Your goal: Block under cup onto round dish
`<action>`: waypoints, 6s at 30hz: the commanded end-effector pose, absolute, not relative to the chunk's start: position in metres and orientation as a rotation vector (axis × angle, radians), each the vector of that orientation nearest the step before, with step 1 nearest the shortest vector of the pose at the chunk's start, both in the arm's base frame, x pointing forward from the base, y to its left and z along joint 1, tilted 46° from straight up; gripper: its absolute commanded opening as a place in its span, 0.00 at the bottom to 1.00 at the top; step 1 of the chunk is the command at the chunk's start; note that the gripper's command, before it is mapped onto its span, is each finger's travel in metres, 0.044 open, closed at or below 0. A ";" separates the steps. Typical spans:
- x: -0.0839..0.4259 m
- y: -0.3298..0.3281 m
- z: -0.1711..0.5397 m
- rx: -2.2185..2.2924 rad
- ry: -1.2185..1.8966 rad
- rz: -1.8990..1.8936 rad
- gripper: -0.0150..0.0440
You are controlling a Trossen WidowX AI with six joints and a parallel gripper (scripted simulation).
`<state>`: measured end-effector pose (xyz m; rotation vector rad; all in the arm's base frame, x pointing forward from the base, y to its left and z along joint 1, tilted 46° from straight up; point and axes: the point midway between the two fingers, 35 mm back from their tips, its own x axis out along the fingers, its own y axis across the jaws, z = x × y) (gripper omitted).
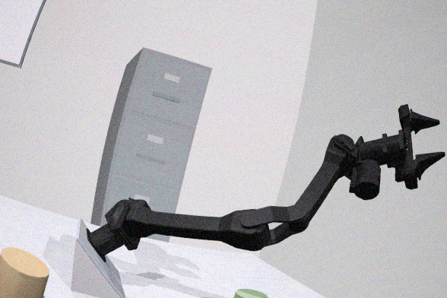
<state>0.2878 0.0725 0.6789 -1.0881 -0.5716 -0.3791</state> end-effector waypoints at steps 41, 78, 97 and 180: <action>-0.032 -0.131 0.714 -0.598 -0.875 -1.231 1.00; -0.027 -0.383 0.414 0.193 -0.007 -1.223 1.00; 0.058 -0.368 0.250 0.419 0.428 -0.783 1.00; 0.277 -0.037 0.147 1.686 1.564 -0.299 1.00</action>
